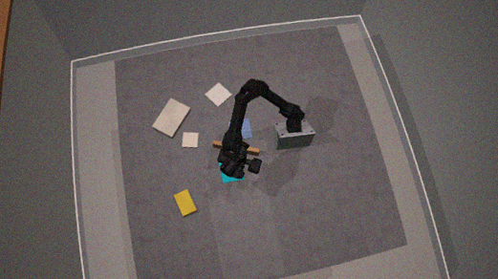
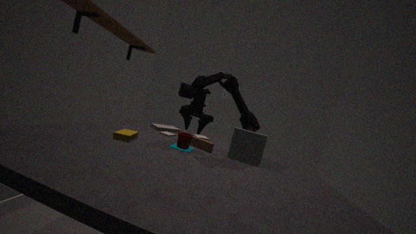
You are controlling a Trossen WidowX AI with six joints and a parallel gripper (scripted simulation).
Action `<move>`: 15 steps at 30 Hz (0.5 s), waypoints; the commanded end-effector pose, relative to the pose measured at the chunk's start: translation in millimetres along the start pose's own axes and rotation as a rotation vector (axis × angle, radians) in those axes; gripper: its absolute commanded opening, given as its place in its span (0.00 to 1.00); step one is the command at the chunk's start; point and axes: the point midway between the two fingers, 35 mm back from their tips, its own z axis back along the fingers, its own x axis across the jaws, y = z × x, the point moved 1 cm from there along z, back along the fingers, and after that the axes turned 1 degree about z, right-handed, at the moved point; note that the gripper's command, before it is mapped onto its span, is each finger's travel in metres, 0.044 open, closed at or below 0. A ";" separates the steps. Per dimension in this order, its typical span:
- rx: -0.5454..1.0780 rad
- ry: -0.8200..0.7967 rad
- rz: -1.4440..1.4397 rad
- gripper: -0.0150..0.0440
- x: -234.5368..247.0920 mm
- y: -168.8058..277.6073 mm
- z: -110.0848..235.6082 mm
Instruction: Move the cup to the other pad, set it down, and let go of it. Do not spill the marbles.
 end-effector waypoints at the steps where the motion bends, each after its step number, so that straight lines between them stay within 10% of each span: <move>1: -0.015 0.002 -0.010 1.00 -1.8 -2.3 18.9; 15: -0.019 0.001 -0.015 1.00 2.5 0.1 58.9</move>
